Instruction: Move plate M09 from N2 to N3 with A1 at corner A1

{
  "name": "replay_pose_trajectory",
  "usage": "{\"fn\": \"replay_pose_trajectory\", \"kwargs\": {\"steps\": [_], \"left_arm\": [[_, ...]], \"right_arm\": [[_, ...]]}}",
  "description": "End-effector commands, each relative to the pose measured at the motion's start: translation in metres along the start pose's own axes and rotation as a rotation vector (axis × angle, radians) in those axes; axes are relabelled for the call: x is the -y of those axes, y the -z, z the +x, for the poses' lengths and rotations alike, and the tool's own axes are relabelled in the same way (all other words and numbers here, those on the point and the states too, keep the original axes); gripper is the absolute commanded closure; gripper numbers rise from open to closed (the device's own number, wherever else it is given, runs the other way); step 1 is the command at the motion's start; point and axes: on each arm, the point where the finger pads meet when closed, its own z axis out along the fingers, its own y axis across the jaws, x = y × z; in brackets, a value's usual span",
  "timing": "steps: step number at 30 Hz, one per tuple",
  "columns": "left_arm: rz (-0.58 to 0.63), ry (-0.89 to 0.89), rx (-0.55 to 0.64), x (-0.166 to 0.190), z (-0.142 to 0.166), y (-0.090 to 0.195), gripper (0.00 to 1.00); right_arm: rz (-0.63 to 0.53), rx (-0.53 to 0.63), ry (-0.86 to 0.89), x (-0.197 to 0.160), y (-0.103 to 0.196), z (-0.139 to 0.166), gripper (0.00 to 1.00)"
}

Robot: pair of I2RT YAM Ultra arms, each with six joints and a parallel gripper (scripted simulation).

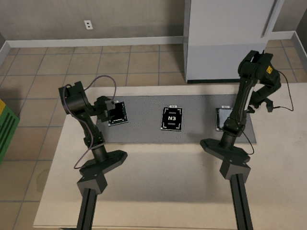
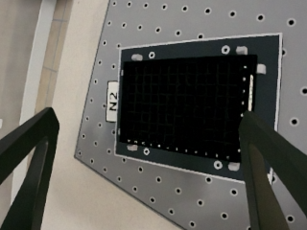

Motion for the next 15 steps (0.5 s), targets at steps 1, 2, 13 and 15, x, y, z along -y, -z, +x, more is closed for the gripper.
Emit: {"fn": "replay_pose_trajectory", "kwargs": {"steps": [1,2,13,15], "left_arm": [[0.009,-0.017,0.035,0.006,-0.003,-0.002,0.00],[0.010,-0.022,0.036,0.006,-0.002,-0.002,0.00],[0.019,-0.057,0.050,0.010,-0.001,-0.005,0.00],[0.019,-0.061,0.052,0.010,-0.001,-0.005,0.00]], "right_arm": [[0.083,-0.084,-0.247,0.037,-0.005,0.003,0.00],[0.091,-0.092,-0.288,0.041,-0.005,0.003,0.00],[0.174,-0.183,-0.738,0.076,0.002,0.009,0.00],[0.190,-0.200,-0.809,0.078,0.003,0.011,0.00]]}}
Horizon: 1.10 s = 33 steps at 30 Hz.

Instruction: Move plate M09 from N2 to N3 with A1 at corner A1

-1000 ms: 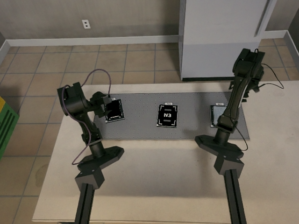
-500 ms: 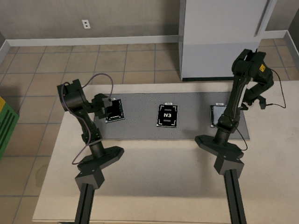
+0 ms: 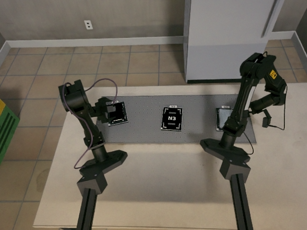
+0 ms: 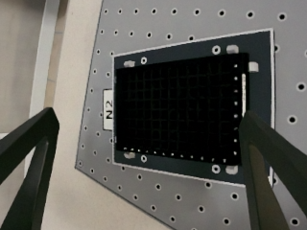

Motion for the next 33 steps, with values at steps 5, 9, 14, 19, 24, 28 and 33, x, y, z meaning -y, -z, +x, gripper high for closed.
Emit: {"fn": "replay_pose_trajectory", "kwargs": {"steps": [5,9,14,19,24,28,33], "left_arm": [[0.004,-0.005,0.029,0.003,-0.002,-0.001,0.00],[0.005,0.004,0.030,0.004,-0.002,-0.001,0.00],[0.005,0.007,0.030,0.004,-0.002,-0.001,0.00],[0.005,0.007,0.030,0.004,-0.002,-0.001,0.00],[0.002,-0.005,0.026,0.002,-0.003,-0.001,0.00],[0.002,-0.005,0.026,0.002,-0.003,-0.001,0.00],[0.002,-0.005,0.026,0.002,-0.003,-0.001,0.00]], "right_arm": [[0.095,-0.094,-0.415,0.030,-0.005,-0.012,0.00],[0.129,-0.129,-0.596,0.038,-0.004,-0.015,0.00],[0.171,-0.174,-0.817,0.047,-0.003,-0.017,0.00],[0.207,-0.211,-0.995,0.052,-0.001,-0.018,0.00],[0.250,-0.256,-1.204,0.058,0.002,-0.019,0.00],[0.291,-0.295,-1.376,0.061,0.004,-0.019,0.00],[0.322,-0.326,-1.503,0.063,0.006,-0.020,0.00]]}}
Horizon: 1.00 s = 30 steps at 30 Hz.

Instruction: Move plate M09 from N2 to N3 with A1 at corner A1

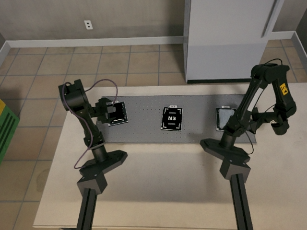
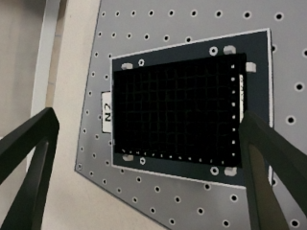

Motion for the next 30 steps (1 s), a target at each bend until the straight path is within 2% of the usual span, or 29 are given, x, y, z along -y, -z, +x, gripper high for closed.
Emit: {"fn": "replay_pose_trajectory", "kwargs": {"steps": [1,11,15,17,21,30], "left_arm": [[-0.003,0.007,0.018,0.000,-0.003,0.000,0.00],[-0.003,0.007,0.018,0.000,-0.003,0.000,0.00],[0.038,0.128,-0.025,0.005,0.005,-0.002,0.00],[0.038,0.128,-0.025,0.005,0.005,-0.002,0.00],[0.079,0.298,-0.075,0.007,0.012,-0.008,0.00],[0.150,0.648,-0.179,-0.003,0.018,-0.028,0.00]], "right_arm": [[0.048,-0.023,-0.183,0.004,-0.001,-0.008,0.00],[0.042,-0.025,-0.180,-0.001,0.000,-0.011,0.00],[0.042,-0.025,-0.180,-0.001,0.000,-0.011,0.00],[0.042,-0.025,-0.180,-0.001,0.000,-0.011,0.00],[0.048,-0.023,-0.195,0.001,0.000,-0.011,0.00],[-0.030,-0.003,0.053,-0.011,0.003,0.008,0.00]]}}
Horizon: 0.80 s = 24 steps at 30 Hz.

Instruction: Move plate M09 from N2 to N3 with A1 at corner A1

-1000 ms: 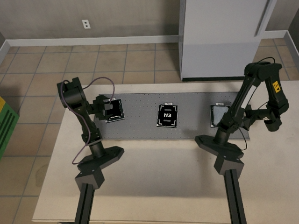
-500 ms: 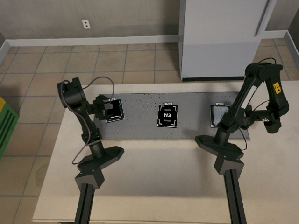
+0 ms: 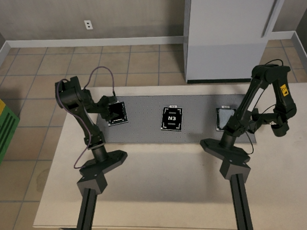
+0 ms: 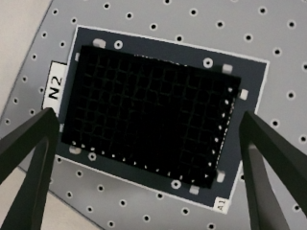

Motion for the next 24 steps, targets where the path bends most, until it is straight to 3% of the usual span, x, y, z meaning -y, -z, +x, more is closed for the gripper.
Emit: {"fn": "replay_pose_trajectory", "kwargs": {"steps": [1,4,12,19,21,24], "left_arm": [[0.047,0.225,-0.089,-0.001,0.004,-0.008,0.00],[0.051,0.258,-0.101,-0.002,0.004,-0.009,0.00],[0.066,0.495,-0.191,-0.010,-0.001,-0.023,0.00],[0.046,0.746,-0.310,-0.015,-0.004,-0.032,0.00],[0.046,0.746,-0.310,-0.015,-0.004,-0.032,0.00],[0.026,0.849,-0.360,-0.018,-0.007,-0.037,0.00]], "right_arm": [[-0.048,0.027,0.149,-0.009,0.001,0.011,0.00],[-0.059,0.039,0.192,-0.010,0.001,0.013,0.00],[-0.187,0.106,0.600,-0.017,0.005,0.031,0.00],[-0.367,-0.002,0.872,-0.021,0.053,0.090,0.00],[-0.367,-0.002,0.872,-0.021,0.053,0.090,0.00],[-0.373,0.080,1.031,-0.021,0.040,0.104,0.00]]}}
